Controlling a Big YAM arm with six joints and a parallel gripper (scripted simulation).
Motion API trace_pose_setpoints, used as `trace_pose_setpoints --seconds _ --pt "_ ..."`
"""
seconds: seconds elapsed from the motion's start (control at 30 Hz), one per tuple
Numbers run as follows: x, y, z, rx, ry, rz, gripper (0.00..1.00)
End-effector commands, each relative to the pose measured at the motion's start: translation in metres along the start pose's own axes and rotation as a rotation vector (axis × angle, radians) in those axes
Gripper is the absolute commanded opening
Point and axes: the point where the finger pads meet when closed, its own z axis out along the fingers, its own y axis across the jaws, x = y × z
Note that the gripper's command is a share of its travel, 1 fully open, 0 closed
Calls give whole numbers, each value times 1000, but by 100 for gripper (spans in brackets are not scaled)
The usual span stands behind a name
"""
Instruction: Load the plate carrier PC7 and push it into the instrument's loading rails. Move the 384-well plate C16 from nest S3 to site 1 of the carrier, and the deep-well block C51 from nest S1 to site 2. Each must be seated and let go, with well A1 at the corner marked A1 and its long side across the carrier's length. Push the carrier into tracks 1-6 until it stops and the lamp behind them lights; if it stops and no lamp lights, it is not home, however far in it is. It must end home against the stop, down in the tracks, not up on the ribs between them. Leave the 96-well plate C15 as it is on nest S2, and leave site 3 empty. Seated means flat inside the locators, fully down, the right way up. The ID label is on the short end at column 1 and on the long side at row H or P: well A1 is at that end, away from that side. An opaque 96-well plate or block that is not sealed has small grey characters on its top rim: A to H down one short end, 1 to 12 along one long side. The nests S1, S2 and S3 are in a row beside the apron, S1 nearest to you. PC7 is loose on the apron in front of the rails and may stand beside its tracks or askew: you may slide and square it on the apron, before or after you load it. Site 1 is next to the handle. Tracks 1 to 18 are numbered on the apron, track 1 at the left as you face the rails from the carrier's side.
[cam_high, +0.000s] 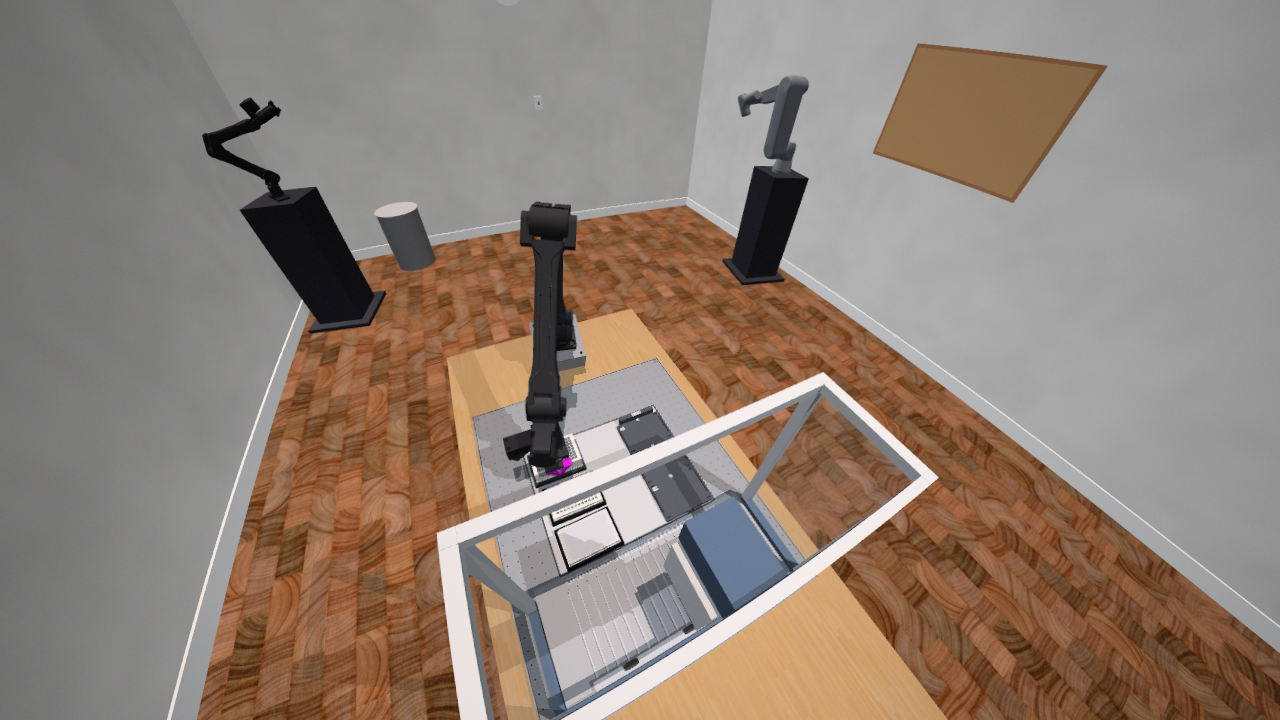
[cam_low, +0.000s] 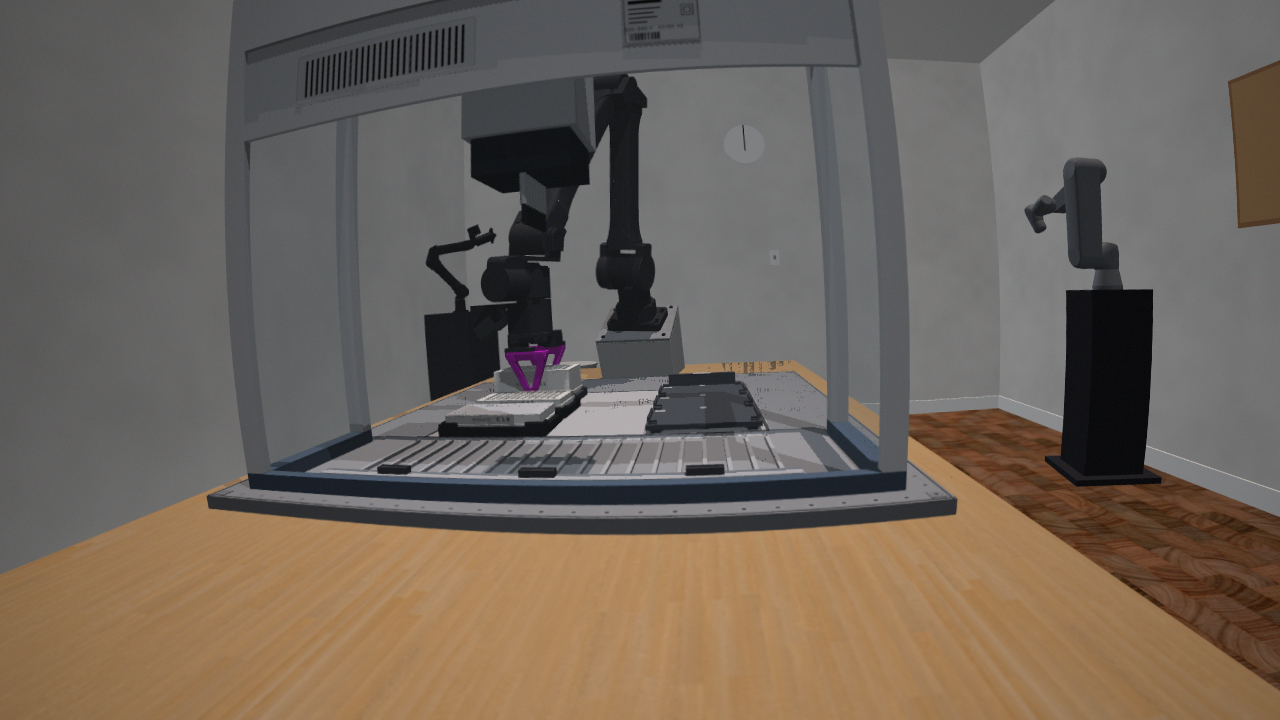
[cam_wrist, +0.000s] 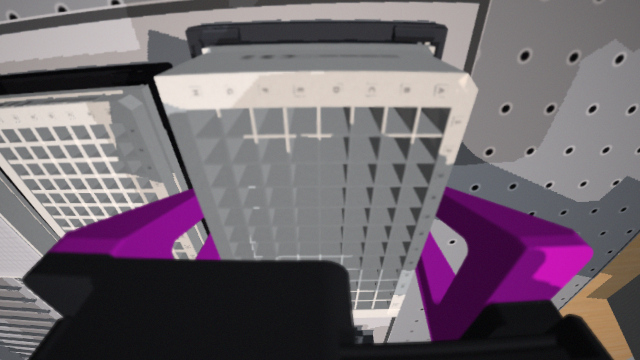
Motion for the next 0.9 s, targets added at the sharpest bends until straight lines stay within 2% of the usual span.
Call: trace_pose_setpoints --seconds 0.0,0.6,0.63,0.7,0.8,0.87 --pt "-5 13 -8 -32 -14 -4 0" --pt "-5 13 -8 -32 -14 -4 0" --pt "-5 10 -15 -33 -16 -9 0" --pt "-5 10 -15 -33 -16 -9 0" --pt "-12 23 -30 -57 -27 -8 0" --pt "-11 23 -36 -58 -27 -8 0"
